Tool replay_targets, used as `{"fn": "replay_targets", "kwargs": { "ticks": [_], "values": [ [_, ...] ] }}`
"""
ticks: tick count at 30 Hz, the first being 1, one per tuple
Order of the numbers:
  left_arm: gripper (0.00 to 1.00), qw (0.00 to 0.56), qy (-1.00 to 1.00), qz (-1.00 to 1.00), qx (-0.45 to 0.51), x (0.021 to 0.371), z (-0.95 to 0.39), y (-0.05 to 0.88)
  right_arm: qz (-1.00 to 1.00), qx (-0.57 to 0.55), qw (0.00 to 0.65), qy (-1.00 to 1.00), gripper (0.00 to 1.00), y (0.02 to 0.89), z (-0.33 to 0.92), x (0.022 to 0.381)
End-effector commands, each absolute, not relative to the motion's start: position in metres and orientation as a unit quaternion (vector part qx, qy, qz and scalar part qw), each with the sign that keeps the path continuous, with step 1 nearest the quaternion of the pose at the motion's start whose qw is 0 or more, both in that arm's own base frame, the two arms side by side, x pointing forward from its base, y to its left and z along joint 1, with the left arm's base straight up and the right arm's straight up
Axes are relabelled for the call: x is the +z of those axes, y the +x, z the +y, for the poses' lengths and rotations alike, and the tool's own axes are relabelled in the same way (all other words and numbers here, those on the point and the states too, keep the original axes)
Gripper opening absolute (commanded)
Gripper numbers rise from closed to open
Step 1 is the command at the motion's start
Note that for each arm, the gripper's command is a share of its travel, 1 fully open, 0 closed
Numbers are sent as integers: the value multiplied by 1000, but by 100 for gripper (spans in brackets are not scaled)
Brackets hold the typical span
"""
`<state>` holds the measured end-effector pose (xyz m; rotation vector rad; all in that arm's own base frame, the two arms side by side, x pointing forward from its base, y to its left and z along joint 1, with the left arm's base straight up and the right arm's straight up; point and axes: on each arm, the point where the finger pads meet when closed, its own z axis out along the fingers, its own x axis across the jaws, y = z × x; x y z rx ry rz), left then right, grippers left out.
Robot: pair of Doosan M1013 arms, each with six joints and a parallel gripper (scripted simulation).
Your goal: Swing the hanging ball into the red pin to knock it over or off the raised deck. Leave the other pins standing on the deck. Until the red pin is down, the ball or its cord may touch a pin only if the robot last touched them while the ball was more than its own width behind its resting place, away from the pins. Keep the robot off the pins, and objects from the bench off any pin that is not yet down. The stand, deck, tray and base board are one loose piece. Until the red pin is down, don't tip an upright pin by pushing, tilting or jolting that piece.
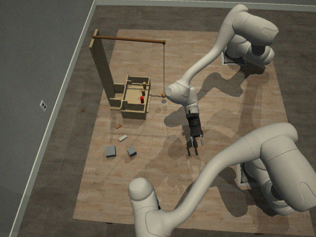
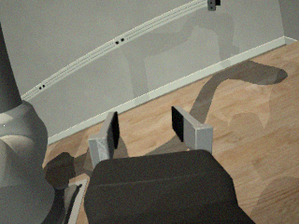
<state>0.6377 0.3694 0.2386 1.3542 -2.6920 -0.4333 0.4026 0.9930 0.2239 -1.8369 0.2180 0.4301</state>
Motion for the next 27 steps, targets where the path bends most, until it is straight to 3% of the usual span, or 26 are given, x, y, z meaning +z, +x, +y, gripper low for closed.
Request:
{"fn": "replay_targets", "kwargs": {
  "ticks": [1,27],
  "values": [
    [100,66,431,-890,-136,233,386,613,93,184,583,-786,100,403,993,226],
    [100,198,299,-934,1,186,468,359,93,184,583,-786,100,403,993,226]
  ]
}}
